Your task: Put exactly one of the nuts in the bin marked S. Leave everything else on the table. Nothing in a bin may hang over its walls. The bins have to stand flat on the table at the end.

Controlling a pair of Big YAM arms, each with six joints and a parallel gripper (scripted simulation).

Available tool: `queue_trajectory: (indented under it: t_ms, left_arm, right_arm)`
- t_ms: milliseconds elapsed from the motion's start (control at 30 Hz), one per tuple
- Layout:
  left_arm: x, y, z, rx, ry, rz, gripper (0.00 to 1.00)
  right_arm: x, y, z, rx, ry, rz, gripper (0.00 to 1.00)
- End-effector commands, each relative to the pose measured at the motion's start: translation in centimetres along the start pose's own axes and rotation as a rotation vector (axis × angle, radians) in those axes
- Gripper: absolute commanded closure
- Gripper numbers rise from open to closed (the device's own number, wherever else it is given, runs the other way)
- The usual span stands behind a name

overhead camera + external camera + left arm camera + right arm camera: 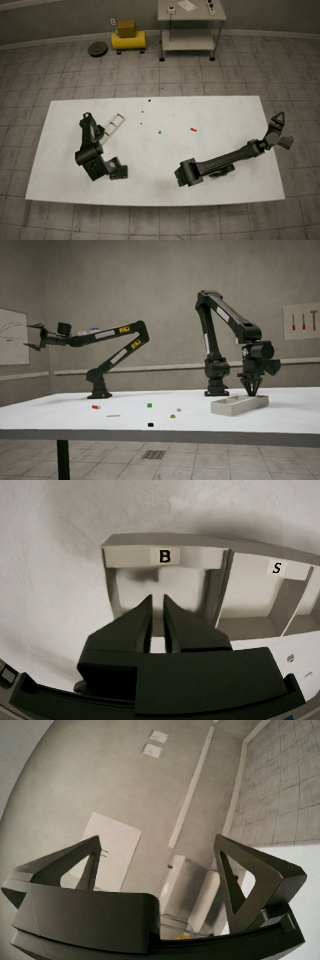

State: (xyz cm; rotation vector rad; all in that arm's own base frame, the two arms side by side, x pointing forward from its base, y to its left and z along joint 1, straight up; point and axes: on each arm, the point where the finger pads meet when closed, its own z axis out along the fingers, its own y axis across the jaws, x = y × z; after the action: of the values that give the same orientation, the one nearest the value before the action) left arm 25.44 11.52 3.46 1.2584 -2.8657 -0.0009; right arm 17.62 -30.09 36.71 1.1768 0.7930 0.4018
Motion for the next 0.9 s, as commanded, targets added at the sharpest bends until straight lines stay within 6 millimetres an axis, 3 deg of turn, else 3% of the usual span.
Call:
queue_trajectory:
  t_ms: [0,300,833,867]
  left_arm:
    - [-2.6,-1.2,-2.7,0.028,-0.064,0.018,0.91]
    - [-2.5,-1.2,-4.0,0.029,-0.065,0.018,0.91]
    - [-2.8,-1.4,-3.4,0.020,-0.043,0.019,0.91]
    - [-2.8,-1.4,-4.4,0.025,-0.056,0.019,0.91]
  right_arm:
    - [-0.6,0.3,-0.1,-0.002,-0.014,-0.007,0.00]
    - [-0.6,0.3,-0.1,-0.002,-0.014,-0.007,0.00]
    - [-0.6,0.3,-0.1,-0.002,-0.014,-0.007,0.00]
    - [-0.6,0.3,-0.1,-0.002,-0.014,-0.007,0.00]
